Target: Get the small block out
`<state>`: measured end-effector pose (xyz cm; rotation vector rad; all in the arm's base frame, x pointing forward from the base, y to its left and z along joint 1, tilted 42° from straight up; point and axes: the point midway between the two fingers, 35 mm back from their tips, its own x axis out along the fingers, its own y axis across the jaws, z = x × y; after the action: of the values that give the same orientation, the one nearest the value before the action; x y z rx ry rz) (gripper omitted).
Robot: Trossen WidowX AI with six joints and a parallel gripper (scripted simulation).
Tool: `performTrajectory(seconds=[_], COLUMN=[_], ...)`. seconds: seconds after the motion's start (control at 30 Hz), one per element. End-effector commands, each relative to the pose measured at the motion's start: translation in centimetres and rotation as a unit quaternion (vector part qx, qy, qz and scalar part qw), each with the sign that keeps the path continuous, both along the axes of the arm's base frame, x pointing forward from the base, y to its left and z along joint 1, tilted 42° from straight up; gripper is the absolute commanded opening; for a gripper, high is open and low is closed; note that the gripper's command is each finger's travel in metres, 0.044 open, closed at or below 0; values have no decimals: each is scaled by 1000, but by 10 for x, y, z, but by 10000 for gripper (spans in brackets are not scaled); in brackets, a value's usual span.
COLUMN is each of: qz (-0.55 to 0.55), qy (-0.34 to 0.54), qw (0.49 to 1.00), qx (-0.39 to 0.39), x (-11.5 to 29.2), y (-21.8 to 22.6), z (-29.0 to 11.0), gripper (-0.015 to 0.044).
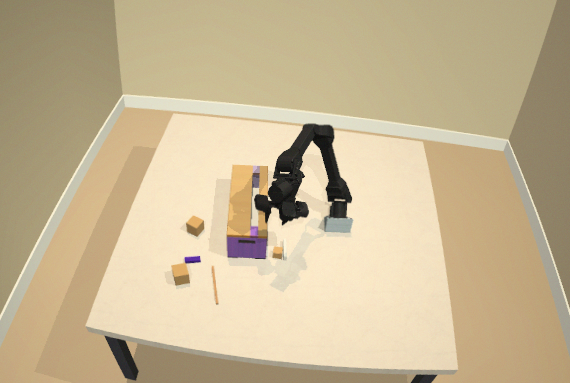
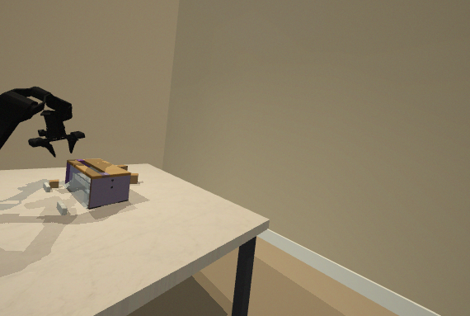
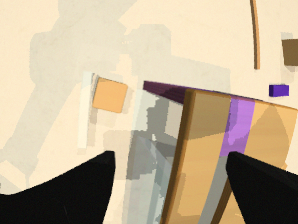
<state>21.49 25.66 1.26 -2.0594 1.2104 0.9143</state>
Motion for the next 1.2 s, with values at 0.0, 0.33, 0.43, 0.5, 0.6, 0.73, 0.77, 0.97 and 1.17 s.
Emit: performTrajectory(seconds=[0.0, 0.33, 0.43, 0.5, 0.6, 0.73, 0.77, 0.97, 1.17], qz=[362, 521, 523, 523, 523, 523, 523, 523, 524], qy=[183, 285, 287, 287, 287, 287, 287, 287, 287], qw=[890, 742, 739, 739, 739, 739, 739, 739, 739], qx=[-208, -312, -313, -313, -313, -313, -313, -313, -313], x=[-11, -15, -15, -15, -15, -15, -15, -15, -9], y=[7, 12, 12, 12, 12, 12, 12, 12, -7], z=[-9, -11, -11, -11, -11, -11, -11, -11, -39], gripper=[285, 285, 285, 285, 285, 285, 285, 285, 285])
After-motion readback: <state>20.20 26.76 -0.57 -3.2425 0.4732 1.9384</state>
